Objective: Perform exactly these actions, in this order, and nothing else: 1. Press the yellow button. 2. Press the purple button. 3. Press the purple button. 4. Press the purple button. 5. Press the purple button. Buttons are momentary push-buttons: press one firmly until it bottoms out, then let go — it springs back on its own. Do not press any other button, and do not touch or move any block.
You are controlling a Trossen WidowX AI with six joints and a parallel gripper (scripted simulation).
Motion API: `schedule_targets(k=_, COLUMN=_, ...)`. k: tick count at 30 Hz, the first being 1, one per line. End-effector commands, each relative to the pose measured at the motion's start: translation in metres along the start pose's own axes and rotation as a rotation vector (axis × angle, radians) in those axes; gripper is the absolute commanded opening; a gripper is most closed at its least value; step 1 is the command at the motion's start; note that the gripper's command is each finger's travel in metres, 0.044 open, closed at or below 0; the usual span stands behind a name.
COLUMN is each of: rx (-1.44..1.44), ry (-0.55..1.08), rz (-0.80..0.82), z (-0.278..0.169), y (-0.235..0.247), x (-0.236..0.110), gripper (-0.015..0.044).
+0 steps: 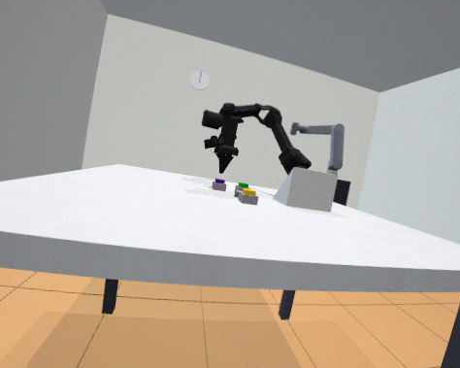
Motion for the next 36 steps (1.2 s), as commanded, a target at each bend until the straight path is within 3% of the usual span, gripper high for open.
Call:
schedule_targets(k=1, rx=0.005, ry=0.006, rz=0.004, z=0.0, y=0.0, x=0.002, gripper=0.002)
schedule_targets(k=19, rx=0.005, ry=0.005, rz=0.003, z=-0.001, y=0.0, x=0.031, gripper=0.002)
schedule_targets(k=36, rx=0.005, ry=0.005, rz=0.002, z=-0.001, y=0.0, x=0.032, gripper=0.002)
Point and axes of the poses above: the point midway between the two fingers, 35 mm back from their tips, its own x axis out along the fingers, its own y axis across the jaws, z = x × y, the point moved 2 cm from there along -x, back along the fingers, and after that the axes turned 11 degrees about x, right-handed, at the moved point
